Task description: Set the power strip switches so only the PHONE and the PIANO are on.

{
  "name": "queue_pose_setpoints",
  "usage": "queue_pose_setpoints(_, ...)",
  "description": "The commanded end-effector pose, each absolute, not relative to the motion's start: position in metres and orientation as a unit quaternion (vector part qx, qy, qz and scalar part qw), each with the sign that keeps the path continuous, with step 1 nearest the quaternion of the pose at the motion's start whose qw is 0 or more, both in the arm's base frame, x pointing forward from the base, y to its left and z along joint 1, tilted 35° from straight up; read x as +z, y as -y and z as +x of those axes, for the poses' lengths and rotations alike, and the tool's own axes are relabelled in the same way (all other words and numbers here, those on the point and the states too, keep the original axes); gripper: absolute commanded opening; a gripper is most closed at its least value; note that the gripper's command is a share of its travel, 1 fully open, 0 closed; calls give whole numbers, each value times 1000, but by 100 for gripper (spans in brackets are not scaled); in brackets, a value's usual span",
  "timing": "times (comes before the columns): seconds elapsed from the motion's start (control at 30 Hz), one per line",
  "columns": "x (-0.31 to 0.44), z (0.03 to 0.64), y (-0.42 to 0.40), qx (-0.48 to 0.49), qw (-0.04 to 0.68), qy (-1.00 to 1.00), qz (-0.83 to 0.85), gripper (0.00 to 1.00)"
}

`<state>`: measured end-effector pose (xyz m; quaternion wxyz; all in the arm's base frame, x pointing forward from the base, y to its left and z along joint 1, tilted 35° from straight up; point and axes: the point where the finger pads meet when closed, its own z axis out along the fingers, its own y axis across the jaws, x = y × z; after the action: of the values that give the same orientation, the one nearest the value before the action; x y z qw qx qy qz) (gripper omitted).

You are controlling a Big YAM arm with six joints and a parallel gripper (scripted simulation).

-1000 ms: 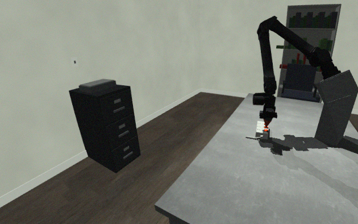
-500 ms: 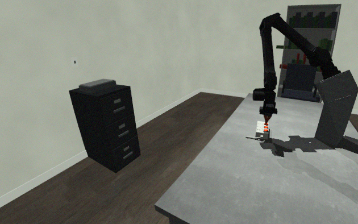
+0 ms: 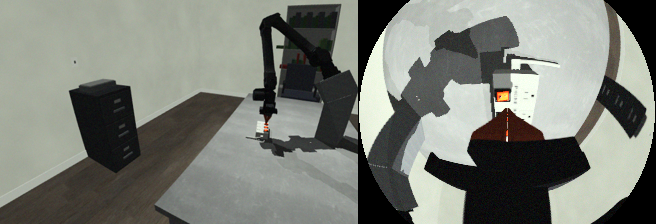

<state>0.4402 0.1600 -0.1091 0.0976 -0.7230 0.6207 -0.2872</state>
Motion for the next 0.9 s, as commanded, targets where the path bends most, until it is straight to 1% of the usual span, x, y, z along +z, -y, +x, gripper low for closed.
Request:
queue_pose_setpoints(0.0, -107, 439, -160, -287, 101, -624, -720, 0)
queue_pose_setpoints(0.03, -97, 445, -155, -292, 109, -623, -718, 0)
queue_pose_setpoints(0.23, -83, 429, -119, -292, 108, -622, -719, 0)
queue_pose_setpoints(0.3, -83, 428, -119, -292, 108, -622, -719, 0)
queue_pose_setpoints(0.37, -81, 431, -135, -292, 117, -611, -727, 0)
queue_pose_setpoints(0.47, -94, 422, -130, -285, 100, -610, -732, 0)
queue_pose_setpoints(0.53, -94, 422, -130, -285, 100, -610, -732, 0)
queue_pose_setpoints(0.57, -93, 424, -118, -287, 96, -621, -724, 0)
queue_pose_setpoints(0.87, -92, 424, -121, -287, 97, -618, -726, 0)
